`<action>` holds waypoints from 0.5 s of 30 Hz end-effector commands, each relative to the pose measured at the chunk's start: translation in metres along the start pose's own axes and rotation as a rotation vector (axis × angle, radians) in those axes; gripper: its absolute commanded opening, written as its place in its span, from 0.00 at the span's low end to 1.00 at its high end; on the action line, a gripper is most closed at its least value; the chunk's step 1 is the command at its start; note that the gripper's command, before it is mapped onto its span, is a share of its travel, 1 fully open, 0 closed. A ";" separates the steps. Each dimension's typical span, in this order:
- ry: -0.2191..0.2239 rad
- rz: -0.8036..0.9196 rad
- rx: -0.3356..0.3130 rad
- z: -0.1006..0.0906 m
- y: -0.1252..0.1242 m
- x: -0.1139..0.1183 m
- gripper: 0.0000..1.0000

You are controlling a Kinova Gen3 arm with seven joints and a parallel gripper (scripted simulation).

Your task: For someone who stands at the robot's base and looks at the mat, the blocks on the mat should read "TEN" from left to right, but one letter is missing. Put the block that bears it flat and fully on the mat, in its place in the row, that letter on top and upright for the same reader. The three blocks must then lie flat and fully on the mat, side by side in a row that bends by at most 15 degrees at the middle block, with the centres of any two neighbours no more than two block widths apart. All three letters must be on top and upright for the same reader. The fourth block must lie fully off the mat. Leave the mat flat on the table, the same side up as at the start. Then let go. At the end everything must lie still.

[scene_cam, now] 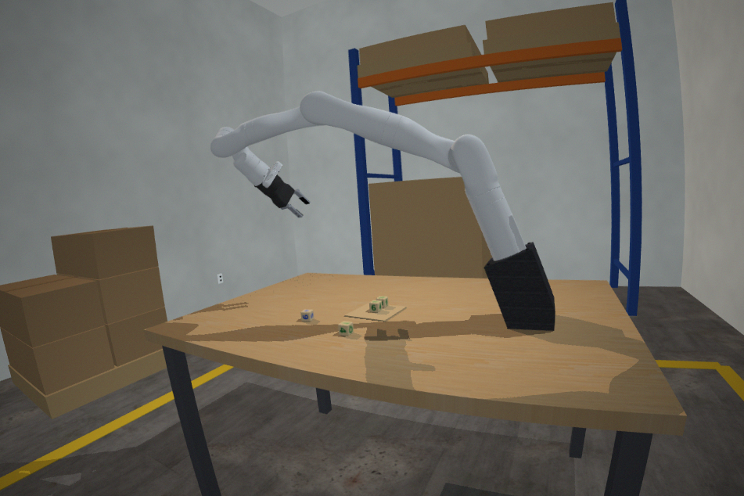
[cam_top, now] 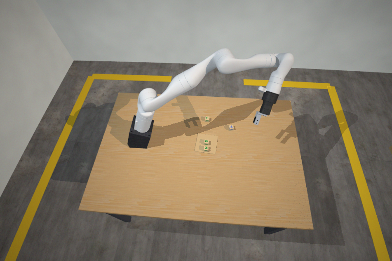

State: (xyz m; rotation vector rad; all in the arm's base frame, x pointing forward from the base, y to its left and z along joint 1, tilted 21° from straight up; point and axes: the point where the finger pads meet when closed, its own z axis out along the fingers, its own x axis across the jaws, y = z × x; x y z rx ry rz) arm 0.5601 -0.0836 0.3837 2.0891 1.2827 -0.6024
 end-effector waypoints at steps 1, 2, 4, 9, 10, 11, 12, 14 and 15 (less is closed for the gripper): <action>0.017 0.000 -0.008 -0.002 -0.001 0.006 1.00; 0.020 -0.002 -0.014 -0.001 0.000 0.008 1.00; 0.030 -0.010 -0.026 0.003 0.001 0.015 1.00; 0.061 -0.032 -0.067 0.013 0.005 0.036 1.00; 0.069 -0.038 -0.077 0.015 0.006 0.041 1.00; 0.078 -0.043 -0.086 0.018 0.006 0.046 1.00; 0.088 -0.049 -0.096 0.020 0.006 0.052 1.00; 0.110 -0.062 -0.117 0.025 0.005 0.065 1.00; 0.121 -0.069 -0.127 0.028 0.004 0.072 1.00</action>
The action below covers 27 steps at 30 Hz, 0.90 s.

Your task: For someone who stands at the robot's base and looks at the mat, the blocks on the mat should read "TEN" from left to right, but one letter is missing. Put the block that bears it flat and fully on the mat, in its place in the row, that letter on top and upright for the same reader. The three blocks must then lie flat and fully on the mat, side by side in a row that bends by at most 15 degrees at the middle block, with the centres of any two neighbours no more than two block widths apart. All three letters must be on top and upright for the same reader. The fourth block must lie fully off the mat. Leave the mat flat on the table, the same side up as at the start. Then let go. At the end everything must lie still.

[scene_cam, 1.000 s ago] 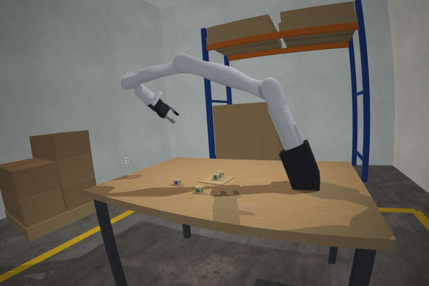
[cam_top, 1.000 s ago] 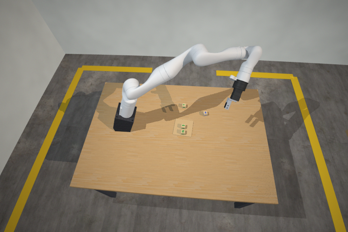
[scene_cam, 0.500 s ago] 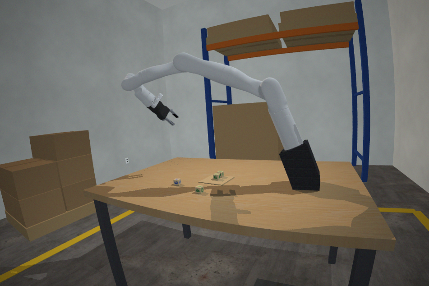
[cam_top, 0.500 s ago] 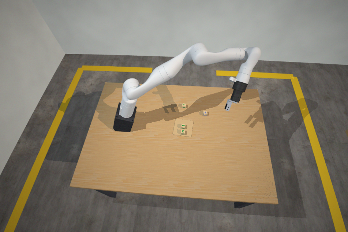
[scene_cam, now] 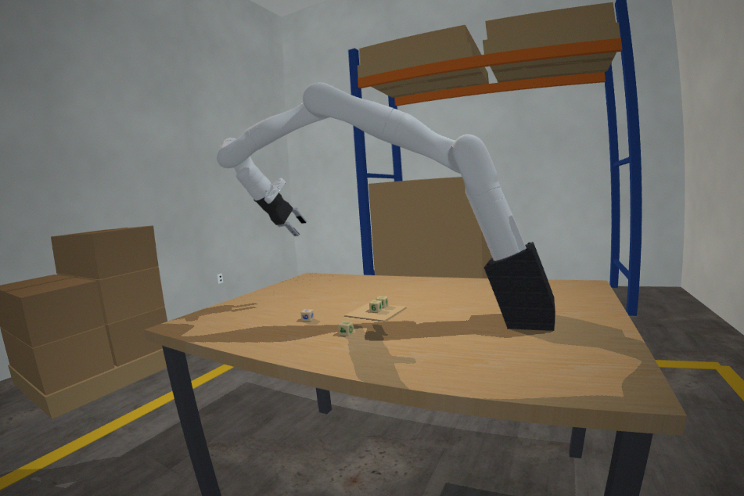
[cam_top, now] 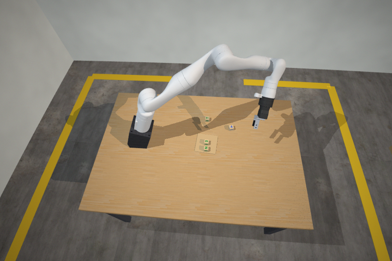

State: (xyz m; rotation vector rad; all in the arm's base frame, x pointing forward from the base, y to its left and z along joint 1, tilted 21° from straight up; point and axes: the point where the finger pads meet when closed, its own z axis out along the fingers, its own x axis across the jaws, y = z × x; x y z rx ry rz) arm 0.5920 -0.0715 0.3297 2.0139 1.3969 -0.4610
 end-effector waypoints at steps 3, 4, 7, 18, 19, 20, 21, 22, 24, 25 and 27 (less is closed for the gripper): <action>0.048 -0.016 -0.030 0.004 -0.006 0.022 1.00; 0.058 -0.020 -0.040 0.007 -0.007 0.028 1.00; 0.107 -0.044 -0.072 0.015 -0.014 0.053 1.00; 0.317 -0.114 -0.157 0.037 -0.069 0.144 1.00; 0.317 -0.114 -0.157 0.037 -0.069 0.144 1.00; 0.317 -0.114 -0.157 0.037 -0.069 0.144 1.00; 0.339 -0.120 -0.162 0.038 -0.077 0.152 1.00; 0.360 -0.126 -0.166 0.038 -0.084 0.160 1.00; 0.403 -0.137 -0.172 0.039 -0.101 0.174 1.00; 0.424 -0.142 -0.174 0.039 -0.109 0.181 1.00; 0.465 -0.151 -0.176 0.038 -0.126 0.194 1.00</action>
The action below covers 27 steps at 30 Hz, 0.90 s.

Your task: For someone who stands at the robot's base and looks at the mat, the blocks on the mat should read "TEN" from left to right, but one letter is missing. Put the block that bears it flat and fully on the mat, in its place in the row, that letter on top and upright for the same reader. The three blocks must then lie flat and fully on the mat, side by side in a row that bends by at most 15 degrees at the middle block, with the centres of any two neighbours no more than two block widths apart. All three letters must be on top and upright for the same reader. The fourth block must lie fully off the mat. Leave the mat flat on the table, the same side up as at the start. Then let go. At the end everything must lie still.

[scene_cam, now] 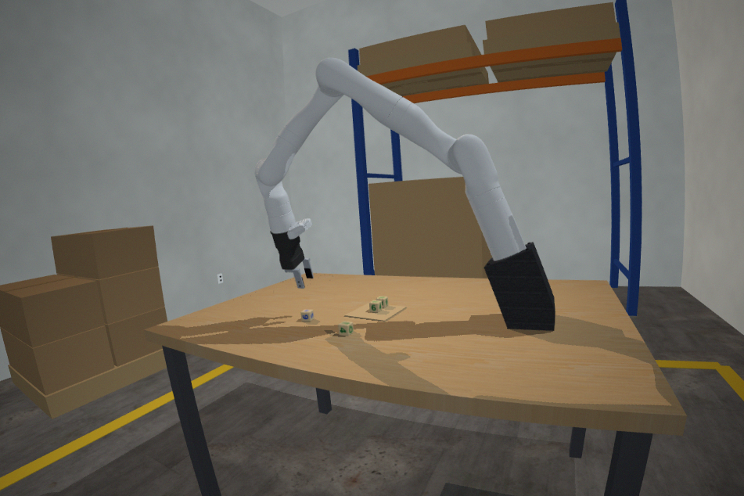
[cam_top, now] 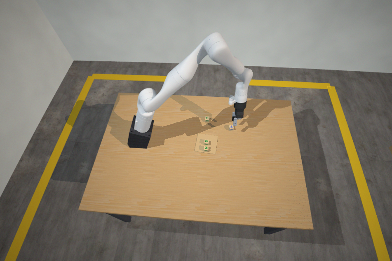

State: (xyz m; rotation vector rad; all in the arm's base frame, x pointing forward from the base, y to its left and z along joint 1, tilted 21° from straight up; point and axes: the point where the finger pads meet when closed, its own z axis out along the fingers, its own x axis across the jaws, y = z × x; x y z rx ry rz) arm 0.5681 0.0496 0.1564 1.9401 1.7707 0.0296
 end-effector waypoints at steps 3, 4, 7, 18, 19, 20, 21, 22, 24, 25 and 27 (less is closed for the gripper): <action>0.109 -0.008 -0.005 -0.002 -0.043 0.038 1.00; 0.128 -0.010 -0.005 -0.002 -0.051 0.044 1.00; 0.178 -0.021 -0.004 -0.002 -0.072 0.059 1.00; 0.285 -0.032 0.005 -0.008 -0.121 0.088 1.00; 0.293 -0.032 0.006 -0.009 -0.124 0.090 1.00; 0.299 -0.032 0.007 -0.009 -0.127 0.092 1.00; 0.305 -0.032 0.008 -0.010 -0.130 0.093 1.00; 0.310 -0.032 0.008 -0.010 -0.132 0.094 1.00; 0.317 -0.032 0.010 -0.011 -0.136 0.096 1.00; 0.320 -0.032 0.010 -0.011 -0.137 0.096 1.00; 0.320 -0.032 0.010 -0.011 -0.137 0.096 1.00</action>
